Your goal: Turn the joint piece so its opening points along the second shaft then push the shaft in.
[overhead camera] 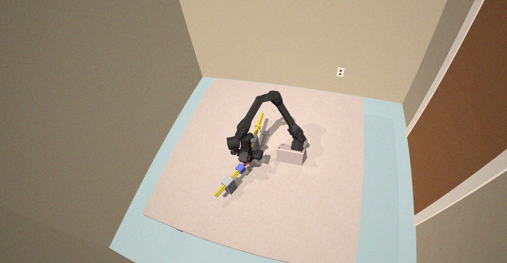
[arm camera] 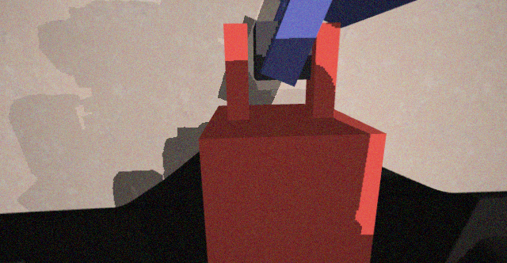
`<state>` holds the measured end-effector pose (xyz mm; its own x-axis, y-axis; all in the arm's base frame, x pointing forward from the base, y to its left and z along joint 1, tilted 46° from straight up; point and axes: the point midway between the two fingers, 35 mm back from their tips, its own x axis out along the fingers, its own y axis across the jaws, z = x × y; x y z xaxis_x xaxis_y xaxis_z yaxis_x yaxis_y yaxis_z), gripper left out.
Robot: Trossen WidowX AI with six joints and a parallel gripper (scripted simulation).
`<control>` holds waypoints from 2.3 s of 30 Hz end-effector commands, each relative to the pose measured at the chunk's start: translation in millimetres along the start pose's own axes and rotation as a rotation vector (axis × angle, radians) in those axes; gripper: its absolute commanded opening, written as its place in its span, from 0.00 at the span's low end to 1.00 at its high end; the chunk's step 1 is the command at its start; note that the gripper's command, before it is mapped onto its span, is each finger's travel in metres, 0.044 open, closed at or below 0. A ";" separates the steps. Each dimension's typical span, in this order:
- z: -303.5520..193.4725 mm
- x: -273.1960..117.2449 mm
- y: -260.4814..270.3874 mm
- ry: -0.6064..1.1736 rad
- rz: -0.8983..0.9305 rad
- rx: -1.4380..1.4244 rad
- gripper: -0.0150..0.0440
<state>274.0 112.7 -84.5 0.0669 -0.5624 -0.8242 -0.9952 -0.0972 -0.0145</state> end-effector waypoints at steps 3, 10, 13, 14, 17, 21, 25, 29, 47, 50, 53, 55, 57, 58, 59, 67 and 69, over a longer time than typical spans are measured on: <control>0.0 0.0 0.0 0.001 0.000 0.001 0.55; 0.0 0.0 0.0 0.001 0.000 0.001 0.86; 0.0 0.0 0.0 0.001 0.000 0.001 0.99; 0.0 0.0 0.0 0.001 0.000 0.001 1.00; 0.0 0.0 0.0 0.001 0.000 0.001 1.00; 0.0 0.0 0.0 0.001 0.000 0.001 1.00; 0.5 -1.0 0.4 0.021 0.005 0.003 1.00; 3.4 -8.0 1.7 0.146 0.025 0.008 1.00; 12.5 -38.0 -0.2 0.371 -0.018 0.082 1.00; 15.9 -50.2 -1.2 0.346 -0.035 0.176 1.00; 18.9 -62.1 -1.8 0.322 -0.051 0.271 1.00; 20.5 -69.7 -2.1 0.308 -0.060 0.335 1.00; 22.0 -77.2 -2.2 0.293 -0.068 0.399 1.00; 22.7 -81.0 -2.2 0.285 -0.072 0.431 1.00; 23.3 -84.7 -2.1 0.278 -0.075 0.463 1.00; 26.5 -113.1 -1.3 0.223 -0.099 0.731 1.00; 27.1 -120.3 -0.8 0.209 -0.103 0.799 1.00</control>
<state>265.9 195.6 -9.3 0.0939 -0.7456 -0.6597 -0.7851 0.3520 -0.5096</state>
